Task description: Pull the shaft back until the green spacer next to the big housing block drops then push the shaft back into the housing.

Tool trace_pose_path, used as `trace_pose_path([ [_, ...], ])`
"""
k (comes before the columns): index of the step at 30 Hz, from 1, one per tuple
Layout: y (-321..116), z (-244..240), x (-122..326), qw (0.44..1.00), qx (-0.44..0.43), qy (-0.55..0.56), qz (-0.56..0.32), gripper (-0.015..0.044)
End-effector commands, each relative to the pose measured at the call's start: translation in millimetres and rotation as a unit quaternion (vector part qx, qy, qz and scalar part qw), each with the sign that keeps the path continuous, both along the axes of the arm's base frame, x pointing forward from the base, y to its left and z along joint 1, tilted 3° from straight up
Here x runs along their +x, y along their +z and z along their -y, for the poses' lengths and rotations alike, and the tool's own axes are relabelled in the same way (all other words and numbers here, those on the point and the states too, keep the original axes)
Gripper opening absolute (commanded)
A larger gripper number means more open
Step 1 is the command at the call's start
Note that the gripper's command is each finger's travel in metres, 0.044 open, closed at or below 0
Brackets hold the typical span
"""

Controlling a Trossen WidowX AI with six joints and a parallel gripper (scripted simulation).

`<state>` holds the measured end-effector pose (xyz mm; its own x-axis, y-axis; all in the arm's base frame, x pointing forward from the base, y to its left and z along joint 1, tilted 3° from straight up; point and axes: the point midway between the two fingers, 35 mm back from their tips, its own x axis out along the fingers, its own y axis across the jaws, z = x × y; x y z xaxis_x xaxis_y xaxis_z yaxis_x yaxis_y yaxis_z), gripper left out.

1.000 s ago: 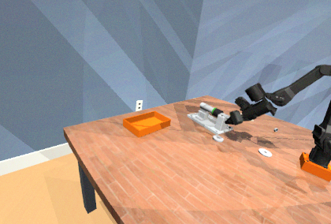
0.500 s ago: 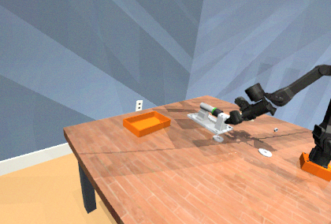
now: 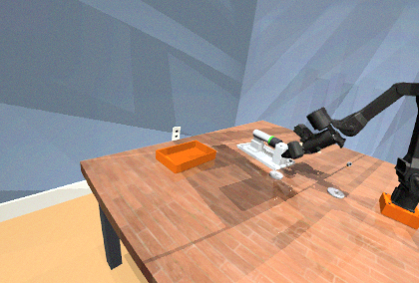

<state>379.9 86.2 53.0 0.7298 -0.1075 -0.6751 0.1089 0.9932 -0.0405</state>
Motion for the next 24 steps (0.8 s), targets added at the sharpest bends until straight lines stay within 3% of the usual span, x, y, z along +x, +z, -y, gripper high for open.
trace_pose_path([
  [1, -1.2, -0.6, 1.3, 1.000, -0.001, 0.003, -0.001, 0.0440],
  [3, -1.2, -0.6, 1.3, 1.000, -0.001, 0.003, -0.001, 0.0440],
  [19, -0.4, -0.1, 0.5, 1.000, 0.000, 0.000, 0.000, 0.0020],
  [24, -0.4, -0.1, 0.5, 1.000, 0.000, 0.000, 0.000, 0.0000],
])
